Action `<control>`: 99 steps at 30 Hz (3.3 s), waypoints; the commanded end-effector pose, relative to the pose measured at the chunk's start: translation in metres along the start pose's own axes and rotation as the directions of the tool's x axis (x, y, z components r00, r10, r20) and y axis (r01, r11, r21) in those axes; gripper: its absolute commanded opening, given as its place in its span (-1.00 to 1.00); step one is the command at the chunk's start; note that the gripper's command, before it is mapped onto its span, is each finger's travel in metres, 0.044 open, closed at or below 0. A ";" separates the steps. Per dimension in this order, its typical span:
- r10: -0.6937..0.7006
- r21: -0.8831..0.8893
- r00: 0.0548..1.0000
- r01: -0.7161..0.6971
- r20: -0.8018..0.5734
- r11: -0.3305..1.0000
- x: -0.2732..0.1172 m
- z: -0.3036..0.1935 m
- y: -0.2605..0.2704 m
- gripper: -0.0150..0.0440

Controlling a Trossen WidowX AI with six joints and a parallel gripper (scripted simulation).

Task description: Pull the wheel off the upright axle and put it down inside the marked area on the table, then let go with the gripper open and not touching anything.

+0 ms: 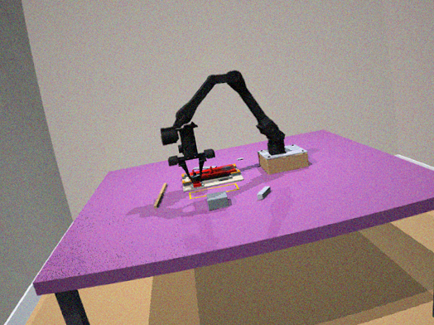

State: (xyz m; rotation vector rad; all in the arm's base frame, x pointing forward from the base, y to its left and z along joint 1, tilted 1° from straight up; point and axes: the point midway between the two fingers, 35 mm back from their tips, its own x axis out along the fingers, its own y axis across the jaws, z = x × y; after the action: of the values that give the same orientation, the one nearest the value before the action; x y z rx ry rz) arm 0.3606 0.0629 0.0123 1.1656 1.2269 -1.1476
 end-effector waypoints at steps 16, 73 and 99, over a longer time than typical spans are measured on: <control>0.002 0.000 1.000 -0.002 0.001 1.000 -0.008 0.000 0.001 -0.49; -0.003 0.000 1.000 0.003 0.005 1.000 -0.023 -0.001 0.002 -0.05; -0.003 0.000 1.000 0.003 0.005 1.000 -0.062 0.001 0.000 0.53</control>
State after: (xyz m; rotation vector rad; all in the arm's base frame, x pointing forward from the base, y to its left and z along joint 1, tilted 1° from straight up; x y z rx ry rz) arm 0.3597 0.0620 0.0781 1.1590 1.2209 -1.1506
